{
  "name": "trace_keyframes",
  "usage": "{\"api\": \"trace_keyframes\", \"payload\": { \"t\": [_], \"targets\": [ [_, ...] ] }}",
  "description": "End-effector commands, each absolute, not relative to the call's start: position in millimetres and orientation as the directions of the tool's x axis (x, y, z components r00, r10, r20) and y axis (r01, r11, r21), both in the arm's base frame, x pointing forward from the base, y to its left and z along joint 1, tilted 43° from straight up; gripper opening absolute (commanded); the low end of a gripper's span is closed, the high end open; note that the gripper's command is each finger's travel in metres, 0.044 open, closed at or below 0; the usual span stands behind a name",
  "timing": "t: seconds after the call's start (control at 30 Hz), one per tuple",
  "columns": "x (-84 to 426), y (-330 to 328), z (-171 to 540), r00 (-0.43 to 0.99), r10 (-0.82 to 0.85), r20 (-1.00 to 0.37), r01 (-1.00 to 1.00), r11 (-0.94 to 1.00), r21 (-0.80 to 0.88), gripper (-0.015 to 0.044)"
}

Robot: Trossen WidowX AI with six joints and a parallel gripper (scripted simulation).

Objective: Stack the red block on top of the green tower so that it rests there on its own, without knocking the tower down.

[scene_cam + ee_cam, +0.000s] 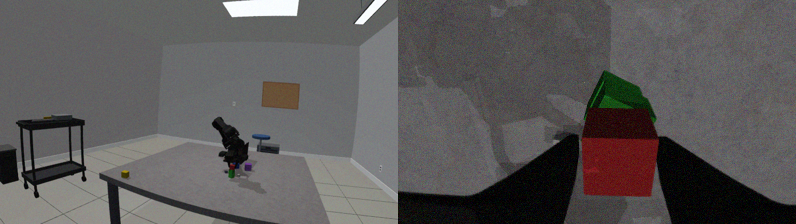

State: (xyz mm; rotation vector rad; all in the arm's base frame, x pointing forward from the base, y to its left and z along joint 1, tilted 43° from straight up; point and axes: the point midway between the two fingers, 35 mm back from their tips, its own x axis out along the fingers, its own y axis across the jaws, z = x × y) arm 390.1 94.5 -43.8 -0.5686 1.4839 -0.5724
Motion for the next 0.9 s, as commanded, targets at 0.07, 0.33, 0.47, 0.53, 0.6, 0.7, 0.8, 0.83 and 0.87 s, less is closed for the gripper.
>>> {"api": "trace_keyframes", "payload": {
  "t": [0.07, 0.33, 0.47, 0.53, 0.6, 0.7, 0.8, 0.83, 0.87],
  "targets": [
    [389.9, 94.5, -44.0, 0.009, -0.668, -0.744, 0.005, 0.744, -0.668, 0.0341],
    [389.9, 94.5, -44.0, 0.009, -0.668, -0.744, 0.005, 0.744, -0.668, 0.0440],
    [389.9, 94.5, -44.0, 0.009, -0.668, -0.744, 0.005, 0.744, -0.668, 0.0440],
    [389.9, 94.5, -44.0, 0.009, -0.668, -0.744, 0.005, 0.744, -0.668, 0.0440],
    [389.9, 94.5, -44.0, 0.009, -0.668, -0.744, 0.005, 0.744, -0.668, 0.0440],
    [389.9, 94.5, -44.0, 0.009, -0.668, -0.744, 0.005, 0.744, -0.668, 0.0440],
    [389.9, 94.5, -44.0, 0.009, -0.668, -0.744, 0.005, 0.744, -0.668, 0.0440],
    [389.9, 94.5, -44.0, 0.009, -0.668, -0.744, 0.005, 0.744, -0.668, 0.0440],
    [389.9, 94.5, -44.0, 0.009, -0.668, -0.744, 0.005, 0.744, -0.668, 0.0440]
  ]
}}
